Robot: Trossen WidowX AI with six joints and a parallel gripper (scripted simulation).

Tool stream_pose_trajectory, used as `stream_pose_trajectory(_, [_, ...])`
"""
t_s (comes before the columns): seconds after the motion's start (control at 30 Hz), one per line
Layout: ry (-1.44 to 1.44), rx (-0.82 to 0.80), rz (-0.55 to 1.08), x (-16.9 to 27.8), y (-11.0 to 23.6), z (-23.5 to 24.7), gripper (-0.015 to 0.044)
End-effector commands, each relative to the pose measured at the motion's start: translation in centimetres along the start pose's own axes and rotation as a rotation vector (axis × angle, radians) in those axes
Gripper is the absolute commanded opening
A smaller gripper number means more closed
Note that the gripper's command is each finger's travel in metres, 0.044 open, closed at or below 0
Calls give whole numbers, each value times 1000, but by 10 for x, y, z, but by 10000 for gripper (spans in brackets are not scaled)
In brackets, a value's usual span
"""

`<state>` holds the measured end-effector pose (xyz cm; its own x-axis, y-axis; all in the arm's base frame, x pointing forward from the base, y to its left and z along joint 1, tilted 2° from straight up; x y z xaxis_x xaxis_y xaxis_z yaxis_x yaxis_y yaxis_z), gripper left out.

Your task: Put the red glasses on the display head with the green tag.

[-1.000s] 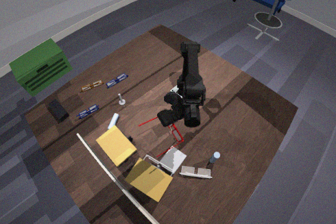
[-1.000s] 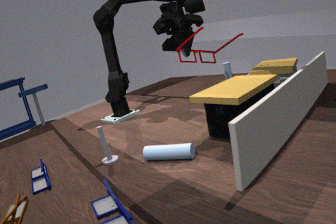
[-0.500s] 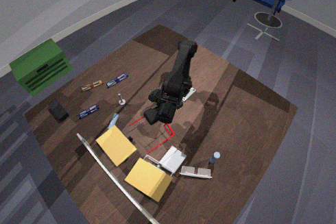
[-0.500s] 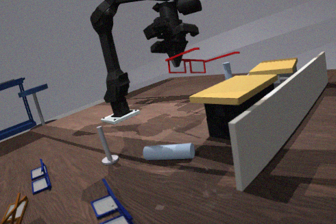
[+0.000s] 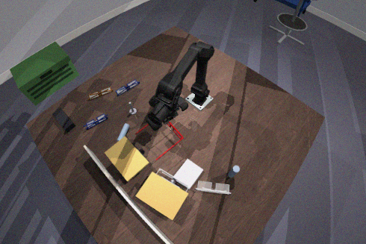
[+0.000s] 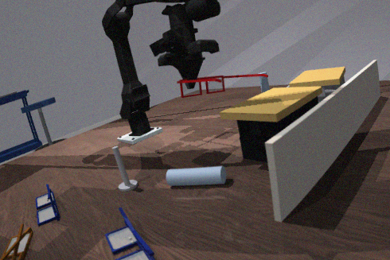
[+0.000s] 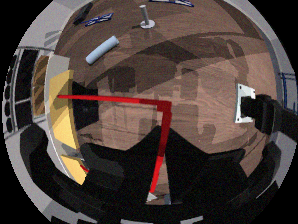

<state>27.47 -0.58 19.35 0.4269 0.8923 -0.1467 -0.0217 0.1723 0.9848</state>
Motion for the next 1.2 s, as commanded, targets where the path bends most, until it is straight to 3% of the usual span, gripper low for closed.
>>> stream_pose_trajectory(0.0, [14, 30, 27, -11, -5, 0, 0])
stream_pose_trajectory(0.4, [52, 95, 133, -50, -19, 5, 0])
stream_pose_trajectory(0.87, [40, -44, 176, -51, -30, -1, 0])
stream_pose_trajectory(1.17, [48, 35, 140, -49, -36, 0, 0])
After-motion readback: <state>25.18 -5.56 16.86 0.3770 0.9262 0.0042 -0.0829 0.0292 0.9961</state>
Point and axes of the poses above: the point midway between the two fingers, 35 mm back from their tips, its own y axis back along the fingers, its own z axis across the jaws, x = y × z, the point moved 4 cm from there along y, back along the fingers, and after that the axes turned 12 degrees about -y, right-handed, at the moved point
